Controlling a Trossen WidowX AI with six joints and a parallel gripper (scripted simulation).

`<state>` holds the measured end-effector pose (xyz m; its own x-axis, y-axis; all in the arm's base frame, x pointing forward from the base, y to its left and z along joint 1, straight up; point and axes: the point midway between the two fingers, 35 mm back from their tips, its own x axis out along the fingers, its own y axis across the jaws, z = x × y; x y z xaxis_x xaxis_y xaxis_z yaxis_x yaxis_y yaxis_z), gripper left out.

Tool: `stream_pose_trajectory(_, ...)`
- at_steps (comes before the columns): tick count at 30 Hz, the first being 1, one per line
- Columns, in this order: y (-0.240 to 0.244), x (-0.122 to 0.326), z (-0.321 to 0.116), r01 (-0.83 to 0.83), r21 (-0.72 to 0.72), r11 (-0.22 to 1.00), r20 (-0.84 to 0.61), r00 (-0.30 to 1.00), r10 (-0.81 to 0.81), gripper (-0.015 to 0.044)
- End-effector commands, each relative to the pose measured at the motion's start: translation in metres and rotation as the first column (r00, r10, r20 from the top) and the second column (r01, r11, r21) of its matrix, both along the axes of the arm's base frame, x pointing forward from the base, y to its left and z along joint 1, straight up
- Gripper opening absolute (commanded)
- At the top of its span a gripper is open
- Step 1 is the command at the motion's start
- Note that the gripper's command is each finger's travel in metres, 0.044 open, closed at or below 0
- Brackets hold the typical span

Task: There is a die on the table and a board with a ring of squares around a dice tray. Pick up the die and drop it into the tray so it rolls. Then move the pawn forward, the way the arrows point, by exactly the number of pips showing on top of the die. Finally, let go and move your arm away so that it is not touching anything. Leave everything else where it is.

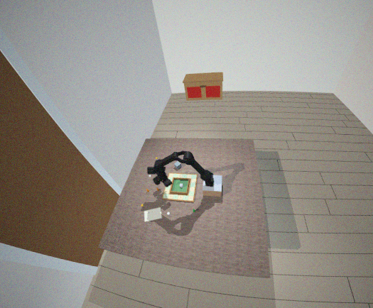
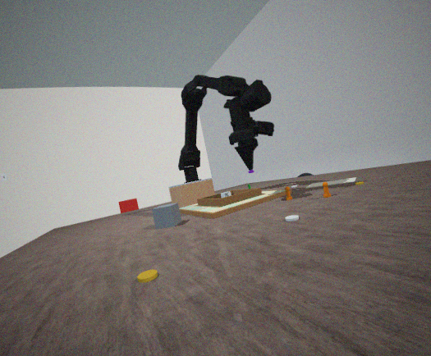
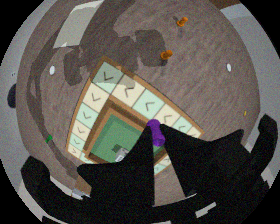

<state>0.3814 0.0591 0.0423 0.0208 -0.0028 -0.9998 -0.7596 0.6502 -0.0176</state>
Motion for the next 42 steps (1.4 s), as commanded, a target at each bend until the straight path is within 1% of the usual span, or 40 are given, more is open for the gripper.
stream_pose_trajectory(1,0.031,0.002,-0.006,0.007,0.008,1.000,0.009,1.000,-0.007,0.0000)
stream_pose_trajectory(10,0.086,-0.005,-0.025,0.012,0.013,1.000,0.005,1.000,-0.012,0.0000)
stream_pose_trajectory(16,0.087,-0.005,-0.029,0.012,0.013,1.000,0.005,1.000,-0.013,0.0000)
stream_pose_trajectory(22,0.088,-0.005,-0.059,0.012,0.013,1.000,0.005,1.000,-0.013,0.0000)
stream_pose_trajectory(30,0.088,-0.005,-0.062,0.012,0.013,1.000,0.005,1.000,-0.013,0.0000)
stream_pose_trajectory(41,0.088,-0.004,-0.077,0.012,0.013,1.000,0.005,1.000,-0.013,0.0000)
stream_pose_trajectory(42,0.088,-0.002,-0.071,0.009,0.012,1.000,0.011,1.000,-0.009,0.0026)
